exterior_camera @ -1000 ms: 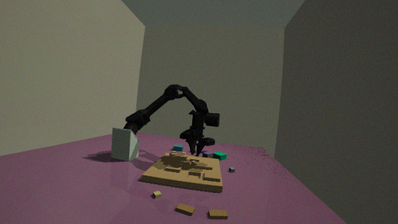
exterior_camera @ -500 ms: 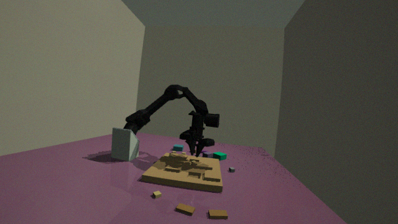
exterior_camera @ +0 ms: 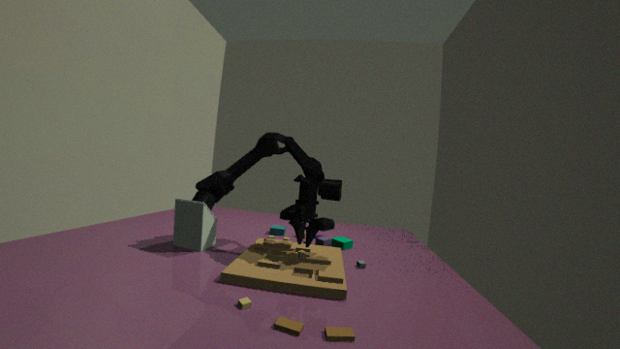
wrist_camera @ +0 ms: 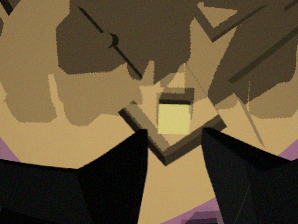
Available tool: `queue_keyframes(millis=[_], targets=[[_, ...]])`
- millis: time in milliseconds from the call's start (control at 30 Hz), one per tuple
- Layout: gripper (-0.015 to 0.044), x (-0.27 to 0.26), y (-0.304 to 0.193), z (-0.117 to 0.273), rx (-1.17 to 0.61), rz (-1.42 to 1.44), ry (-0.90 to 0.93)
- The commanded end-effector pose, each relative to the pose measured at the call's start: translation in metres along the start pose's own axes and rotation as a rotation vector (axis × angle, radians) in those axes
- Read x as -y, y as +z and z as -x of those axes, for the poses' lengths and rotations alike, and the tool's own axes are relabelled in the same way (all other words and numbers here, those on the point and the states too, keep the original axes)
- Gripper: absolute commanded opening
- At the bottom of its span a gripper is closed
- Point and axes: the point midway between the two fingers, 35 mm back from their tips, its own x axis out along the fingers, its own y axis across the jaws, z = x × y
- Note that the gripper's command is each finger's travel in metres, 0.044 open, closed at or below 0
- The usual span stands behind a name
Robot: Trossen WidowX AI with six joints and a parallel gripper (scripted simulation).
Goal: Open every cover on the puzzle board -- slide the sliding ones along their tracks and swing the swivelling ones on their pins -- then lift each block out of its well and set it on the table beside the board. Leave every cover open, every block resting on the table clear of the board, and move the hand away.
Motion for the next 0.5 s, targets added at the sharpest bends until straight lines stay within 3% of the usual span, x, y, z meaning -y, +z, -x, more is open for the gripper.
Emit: queue_keyframes(millis=[0, 467], targets=[[0.0144, 0.001, 0.001, -0.005, -0.001, -0.007, -0.005], [0.0144, 0.001, 0.001, -0.015, -0.002, -0.007, -0.005]])
